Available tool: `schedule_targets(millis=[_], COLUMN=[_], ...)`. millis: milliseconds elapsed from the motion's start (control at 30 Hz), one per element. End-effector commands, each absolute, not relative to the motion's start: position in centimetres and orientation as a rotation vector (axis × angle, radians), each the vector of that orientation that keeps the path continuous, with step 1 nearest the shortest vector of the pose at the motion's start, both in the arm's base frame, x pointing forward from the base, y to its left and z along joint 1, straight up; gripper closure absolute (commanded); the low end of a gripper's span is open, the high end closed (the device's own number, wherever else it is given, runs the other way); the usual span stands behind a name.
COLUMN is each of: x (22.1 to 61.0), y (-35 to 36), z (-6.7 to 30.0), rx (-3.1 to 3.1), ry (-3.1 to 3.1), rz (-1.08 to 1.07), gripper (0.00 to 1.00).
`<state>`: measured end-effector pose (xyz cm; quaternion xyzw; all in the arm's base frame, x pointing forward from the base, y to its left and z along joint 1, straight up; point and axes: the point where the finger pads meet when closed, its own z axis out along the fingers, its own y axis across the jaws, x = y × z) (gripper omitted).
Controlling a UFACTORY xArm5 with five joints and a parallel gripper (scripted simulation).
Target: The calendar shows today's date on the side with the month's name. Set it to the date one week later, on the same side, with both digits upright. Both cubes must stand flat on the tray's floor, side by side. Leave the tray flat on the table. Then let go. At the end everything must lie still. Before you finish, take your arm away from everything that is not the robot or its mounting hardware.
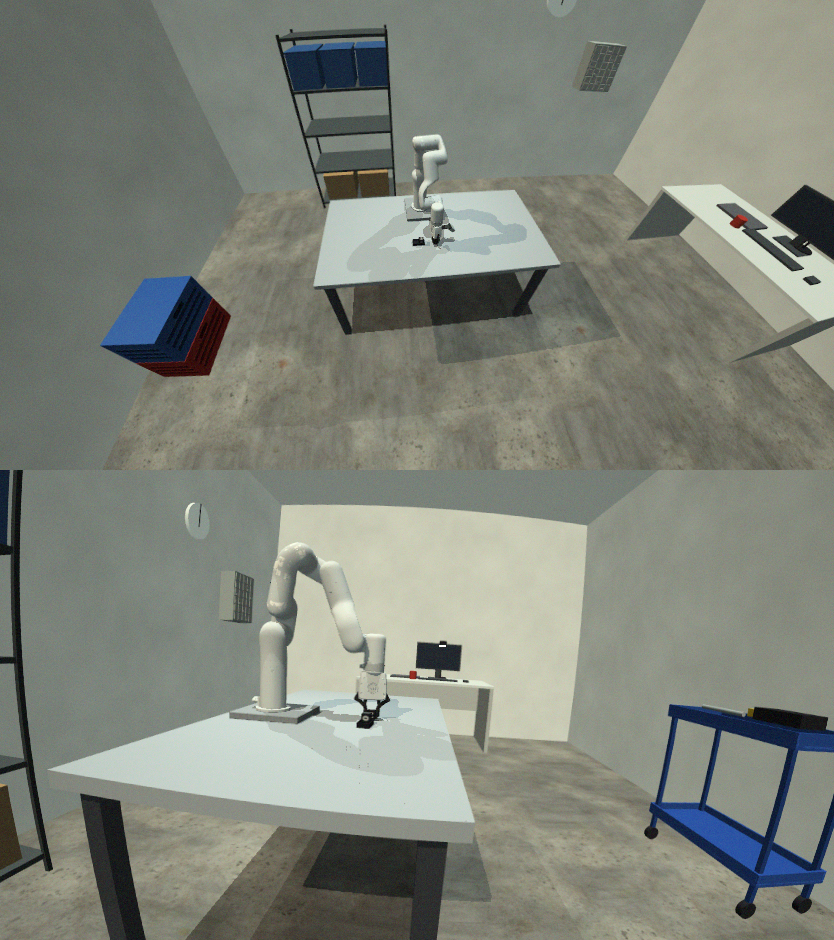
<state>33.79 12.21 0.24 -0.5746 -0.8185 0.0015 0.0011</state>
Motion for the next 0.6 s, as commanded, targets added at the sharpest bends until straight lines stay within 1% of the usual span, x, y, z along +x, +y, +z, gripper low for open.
schedule_targets(millis=[0, 567], x=[33.91, 33.9], y=[12.25, 12.25], z=[0.31, -0.09], rx=[-1.805, -1.805], ry=[-2.571, -2.571], rz=[0.001, 0.001], gripper=[0.71, 0.71])
